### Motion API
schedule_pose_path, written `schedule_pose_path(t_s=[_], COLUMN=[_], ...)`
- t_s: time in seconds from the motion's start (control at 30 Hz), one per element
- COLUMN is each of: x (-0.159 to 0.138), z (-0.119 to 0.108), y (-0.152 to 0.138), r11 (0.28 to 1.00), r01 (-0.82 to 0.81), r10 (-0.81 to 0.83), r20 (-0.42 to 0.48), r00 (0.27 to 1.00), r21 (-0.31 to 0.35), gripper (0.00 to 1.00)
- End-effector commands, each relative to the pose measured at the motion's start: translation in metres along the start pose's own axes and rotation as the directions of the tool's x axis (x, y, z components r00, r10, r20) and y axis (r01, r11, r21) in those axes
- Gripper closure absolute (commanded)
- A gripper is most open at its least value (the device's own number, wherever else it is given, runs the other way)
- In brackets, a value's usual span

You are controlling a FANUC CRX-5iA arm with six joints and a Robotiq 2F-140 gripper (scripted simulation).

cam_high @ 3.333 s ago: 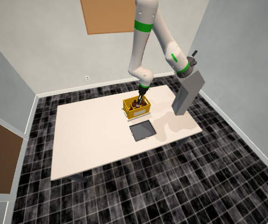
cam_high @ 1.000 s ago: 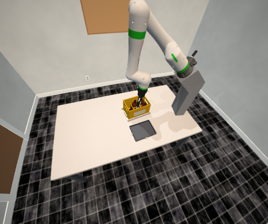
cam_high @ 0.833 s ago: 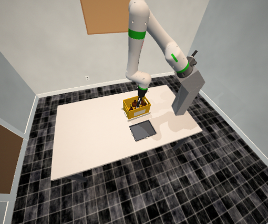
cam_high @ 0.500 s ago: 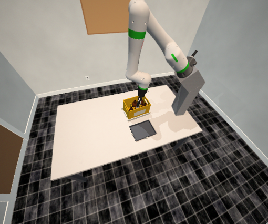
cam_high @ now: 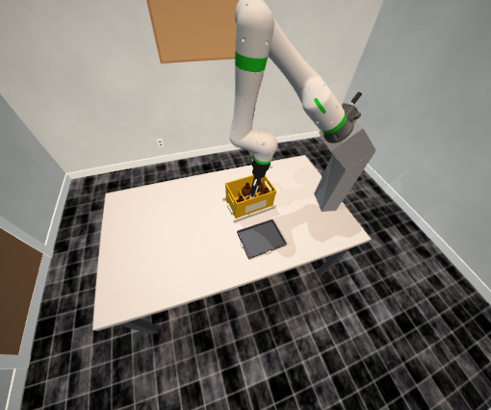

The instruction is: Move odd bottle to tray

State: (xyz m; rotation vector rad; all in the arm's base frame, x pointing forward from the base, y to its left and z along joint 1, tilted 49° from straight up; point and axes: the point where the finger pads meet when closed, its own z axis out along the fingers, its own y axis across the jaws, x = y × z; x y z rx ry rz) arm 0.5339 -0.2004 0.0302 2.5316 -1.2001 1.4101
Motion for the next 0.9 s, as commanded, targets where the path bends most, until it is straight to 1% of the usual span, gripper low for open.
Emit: schedule_pose_path(t_s=[0.0, 0.1, 0.13, 0.87], x=[0.001, 0.001, 0.001, 0.001], z=[-0.0006, -0.0006, -0.0006, -0.0006], y=[-0.0001, -0.0001, -0.0001, -0.0001], r11=[1.0, 1.0, 1.0, 1.0], r01=[0.0, 0.0, 0.0, 0.0], r10=[0.0, 0.0, 0.0, 0.0], r20=[0.086, 0.086, 0.086, 0.086], r00=[0.996, 0.996, 0.996, 0.996], r21=[-0.001, -0.001, -0.001, -0.001], gripper=[0.56, 0.56, 0.9, 0.9])
